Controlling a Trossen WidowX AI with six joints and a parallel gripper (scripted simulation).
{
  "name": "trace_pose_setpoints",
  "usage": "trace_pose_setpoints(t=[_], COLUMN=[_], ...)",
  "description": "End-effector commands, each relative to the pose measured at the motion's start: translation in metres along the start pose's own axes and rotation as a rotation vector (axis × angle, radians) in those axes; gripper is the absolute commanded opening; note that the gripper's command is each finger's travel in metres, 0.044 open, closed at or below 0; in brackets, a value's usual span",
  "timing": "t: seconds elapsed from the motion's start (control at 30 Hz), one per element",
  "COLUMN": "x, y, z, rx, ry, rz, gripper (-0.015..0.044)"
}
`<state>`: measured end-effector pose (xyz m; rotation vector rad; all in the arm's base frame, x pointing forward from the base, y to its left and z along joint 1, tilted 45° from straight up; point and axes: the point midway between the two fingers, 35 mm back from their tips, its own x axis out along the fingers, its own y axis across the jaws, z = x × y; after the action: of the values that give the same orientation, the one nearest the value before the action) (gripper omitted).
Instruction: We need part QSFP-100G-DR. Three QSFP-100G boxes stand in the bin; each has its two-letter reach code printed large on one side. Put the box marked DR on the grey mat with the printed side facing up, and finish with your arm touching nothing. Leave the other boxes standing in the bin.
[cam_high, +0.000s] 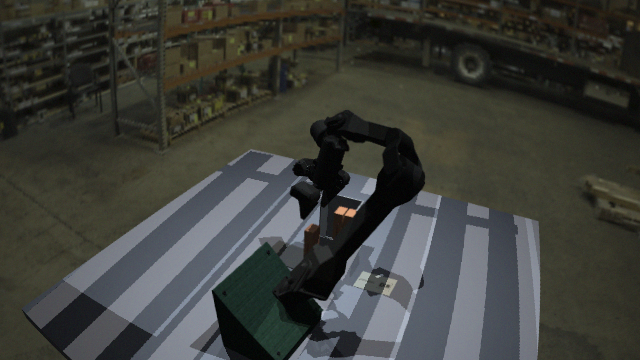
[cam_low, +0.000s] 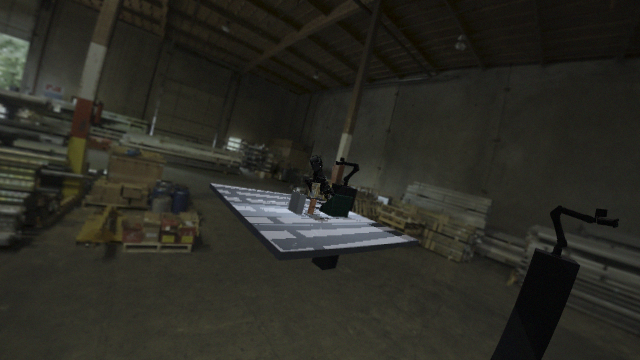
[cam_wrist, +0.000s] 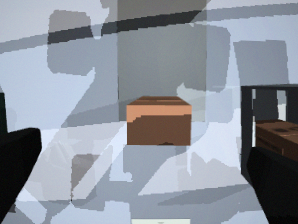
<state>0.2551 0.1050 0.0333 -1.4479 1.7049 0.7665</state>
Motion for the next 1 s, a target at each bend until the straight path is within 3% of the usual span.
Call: trace_pose_setpoints(t=[0.0, 0.67, 0.97], x=[-0.004, -0.007, -0.002], y=[-0.001, -0.002, -0.001], z=[0.004, 0.016, 0.030], rx=[-0.002, -0.003, -0.010], ry=[0.076, 0.337, 0.367], rz=[-0.041, -0.115, -0.108], gripper=[0.0440, 0.0440, 0.0440])
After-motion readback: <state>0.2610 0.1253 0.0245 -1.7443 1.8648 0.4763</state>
